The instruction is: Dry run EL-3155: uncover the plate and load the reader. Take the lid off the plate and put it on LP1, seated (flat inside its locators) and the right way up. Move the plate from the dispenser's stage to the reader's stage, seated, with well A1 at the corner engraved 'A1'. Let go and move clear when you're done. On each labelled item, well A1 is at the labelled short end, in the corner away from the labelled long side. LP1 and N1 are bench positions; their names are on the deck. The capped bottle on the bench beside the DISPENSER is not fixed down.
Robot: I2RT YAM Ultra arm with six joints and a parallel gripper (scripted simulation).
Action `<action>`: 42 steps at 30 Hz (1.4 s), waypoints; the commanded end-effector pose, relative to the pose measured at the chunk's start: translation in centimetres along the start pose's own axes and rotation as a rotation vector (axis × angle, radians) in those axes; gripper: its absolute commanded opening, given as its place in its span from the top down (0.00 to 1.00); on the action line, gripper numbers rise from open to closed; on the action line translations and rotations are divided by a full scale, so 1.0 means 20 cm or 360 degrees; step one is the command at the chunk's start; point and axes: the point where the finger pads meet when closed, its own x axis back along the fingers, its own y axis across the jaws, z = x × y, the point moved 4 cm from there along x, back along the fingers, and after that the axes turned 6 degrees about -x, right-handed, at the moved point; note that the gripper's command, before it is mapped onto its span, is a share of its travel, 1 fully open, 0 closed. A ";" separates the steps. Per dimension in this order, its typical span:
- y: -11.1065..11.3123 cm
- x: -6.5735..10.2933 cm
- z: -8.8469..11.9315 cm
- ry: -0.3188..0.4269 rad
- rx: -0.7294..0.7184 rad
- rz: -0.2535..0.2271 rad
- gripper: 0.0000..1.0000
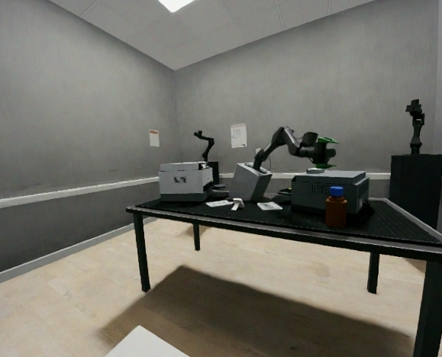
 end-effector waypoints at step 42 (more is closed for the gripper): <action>0.01 0.54 -0.16 0.0352 -0.0358 -0.0625 0.00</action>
